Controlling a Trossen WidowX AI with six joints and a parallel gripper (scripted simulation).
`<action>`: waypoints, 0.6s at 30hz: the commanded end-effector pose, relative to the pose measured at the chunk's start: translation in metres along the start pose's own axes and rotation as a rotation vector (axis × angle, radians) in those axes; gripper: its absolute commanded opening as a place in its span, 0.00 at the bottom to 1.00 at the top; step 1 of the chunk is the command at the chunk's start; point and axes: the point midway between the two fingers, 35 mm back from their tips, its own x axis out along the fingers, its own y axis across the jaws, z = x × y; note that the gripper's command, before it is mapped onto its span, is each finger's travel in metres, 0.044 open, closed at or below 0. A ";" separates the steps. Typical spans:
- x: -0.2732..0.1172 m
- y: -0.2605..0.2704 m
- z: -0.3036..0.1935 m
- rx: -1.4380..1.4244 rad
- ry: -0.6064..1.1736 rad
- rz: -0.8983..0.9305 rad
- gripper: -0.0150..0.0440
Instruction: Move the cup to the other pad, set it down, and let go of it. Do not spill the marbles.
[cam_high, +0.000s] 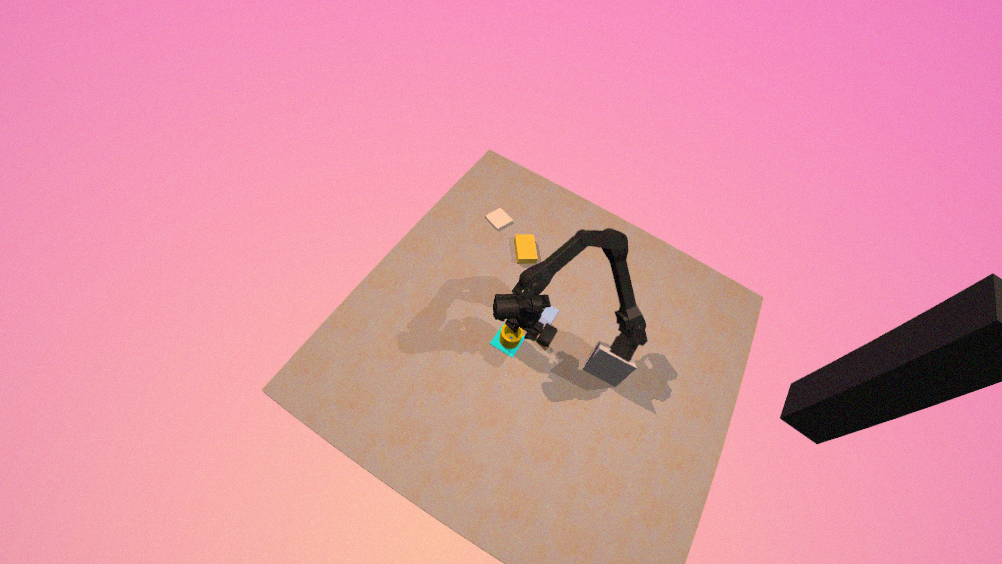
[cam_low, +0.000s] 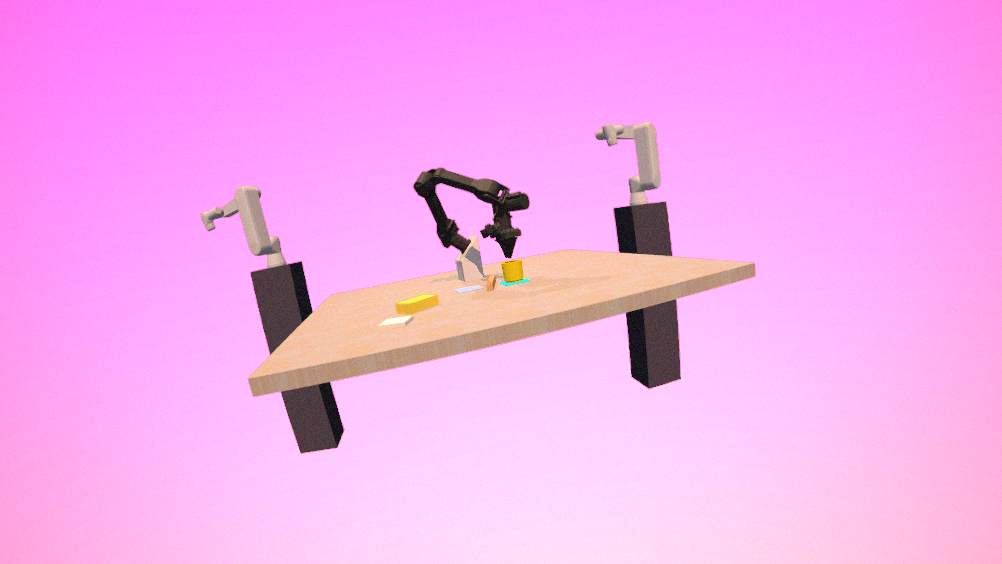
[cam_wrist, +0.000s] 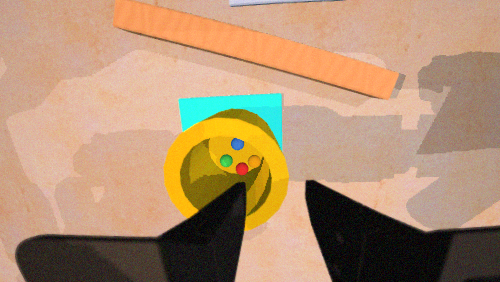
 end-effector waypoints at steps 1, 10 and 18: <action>-0.008 0.000 0.000 0.004 0.004 0.004 0.50; -0.005 -0.001 0.000 0.000 0.000 0.001 0.81; -0.024 0.001 0.000 0.000 0.003 0.002 1.00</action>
